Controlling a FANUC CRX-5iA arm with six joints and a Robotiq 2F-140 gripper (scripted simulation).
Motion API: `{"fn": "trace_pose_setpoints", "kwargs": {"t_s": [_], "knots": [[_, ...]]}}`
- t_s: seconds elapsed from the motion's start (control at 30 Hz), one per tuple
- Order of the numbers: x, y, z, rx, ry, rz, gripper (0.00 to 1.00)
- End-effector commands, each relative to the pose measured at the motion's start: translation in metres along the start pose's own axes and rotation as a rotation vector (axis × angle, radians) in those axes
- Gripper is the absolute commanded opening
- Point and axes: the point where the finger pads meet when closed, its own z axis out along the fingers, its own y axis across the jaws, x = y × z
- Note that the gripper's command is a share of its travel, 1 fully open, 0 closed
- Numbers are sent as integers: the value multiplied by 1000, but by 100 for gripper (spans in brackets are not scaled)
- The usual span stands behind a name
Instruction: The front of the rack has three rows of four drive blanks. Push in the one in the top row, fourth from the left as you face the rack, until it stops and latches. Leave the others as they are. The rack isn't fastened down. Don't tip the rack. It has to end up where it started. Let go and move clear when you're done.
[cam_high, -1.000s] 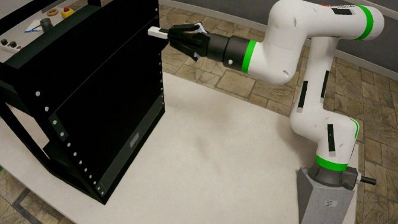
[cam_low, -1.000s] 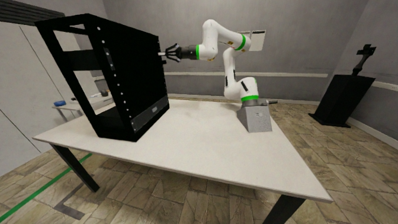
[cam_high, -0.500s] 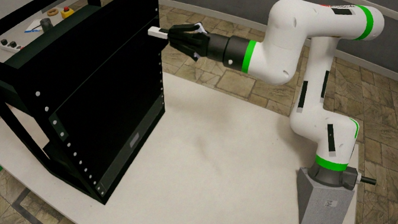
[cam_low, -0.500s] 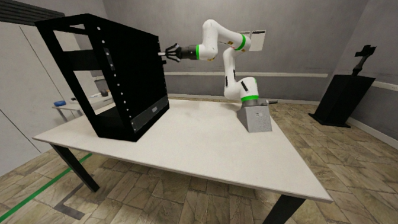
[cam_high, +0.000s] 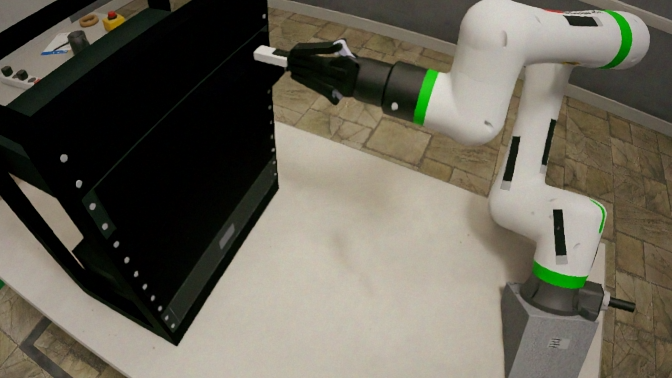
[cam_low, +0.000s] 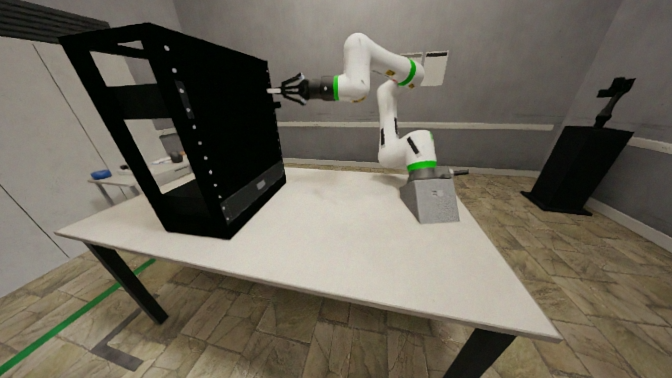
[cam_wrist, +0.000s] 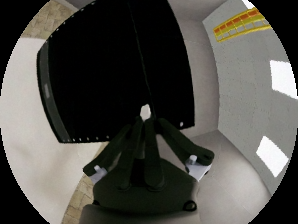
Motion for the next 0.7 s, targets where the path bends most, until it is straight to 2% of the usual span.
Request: {"fn": "trace_pose_setpoints", "kwargs": {"t_s": [0.0,0.33,0.67], "knots": [[0,1,-13,-1,0,1,10],[0,1,-66,-1,0,1,10],[0,1,-73,-1,0,1,10]]}}
